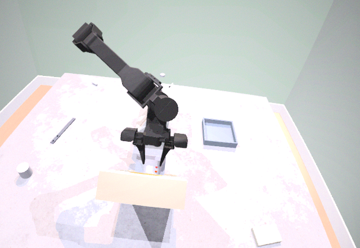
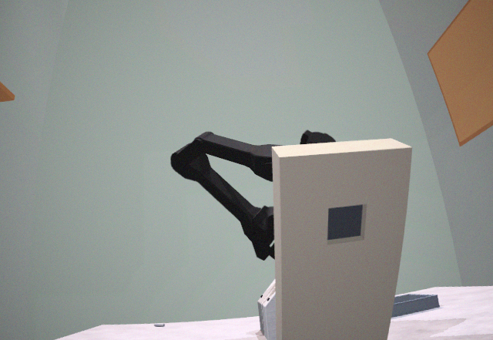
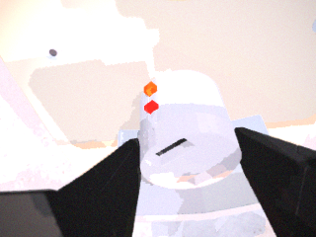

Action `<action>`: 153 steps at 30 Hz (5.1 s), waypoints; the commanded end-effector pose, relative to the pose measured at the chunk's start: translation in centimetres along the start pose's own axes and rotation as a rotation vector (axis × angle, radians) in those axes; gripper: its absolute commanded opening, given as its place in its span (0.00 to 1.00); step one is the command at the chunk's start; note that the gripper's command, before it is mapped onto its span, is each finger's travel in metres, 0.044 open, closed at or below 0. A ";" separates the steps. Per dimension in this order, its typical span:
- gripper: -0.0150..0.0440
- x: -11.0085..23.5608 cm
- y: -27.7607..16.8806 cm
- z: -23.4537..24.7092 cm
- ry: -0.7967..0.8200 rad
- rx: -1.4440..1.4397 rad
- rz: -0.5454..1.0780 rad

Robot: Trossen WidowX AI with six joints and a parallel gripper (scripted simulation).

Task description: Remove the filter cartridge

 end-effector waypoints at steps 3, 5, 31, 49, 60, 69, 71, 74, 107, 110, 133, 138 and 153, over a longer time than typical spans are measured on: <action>0.56 0.0 0.0 0.0 0.000 -0.004 0.000; 0.47 0.0 0.0 0.0 0.000 -0.004 0.000; 0.25 7.1 2.9 0.2 0.016 0.001 0.006; 0.25 9.7 3.5 3.6 0.008 -0.001 0.002; 0.25 9.0 3.5 8.3 0.009 -0.003 0.001; 0.25 10.3 2.0 11.5 0.143 0.232 0.022; 0.25 10.8 1.4 12.8 0.195 0.317 0.022; 0.25 11.7 0.4 14.8 0.273 0.447 0.015; 0.25 14.1 -14.5 25.9 0.742 1.220 -0.099; 0.25 13.6 -16.9 26.3 0.779 1.284 -0.103; 0.25 9.6 -25.3 26.1 0.897 1.515 -0.102; 0.25 8.1 -26.2 26.3 0.897 1.515 -0.102; 0.30 4.7 -28.0 26.1 0.886 1.523 -0.095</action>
Point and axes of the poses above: the point midway between the two fingers, 35 mm back from their tips, its own x axis back along the fingers, its own z axis across the jaws, y = z × x, the point moved 5 cm from there along x, back along the fingers, and after that the axes turned 6 degrees about x, right-handed, at the moved point
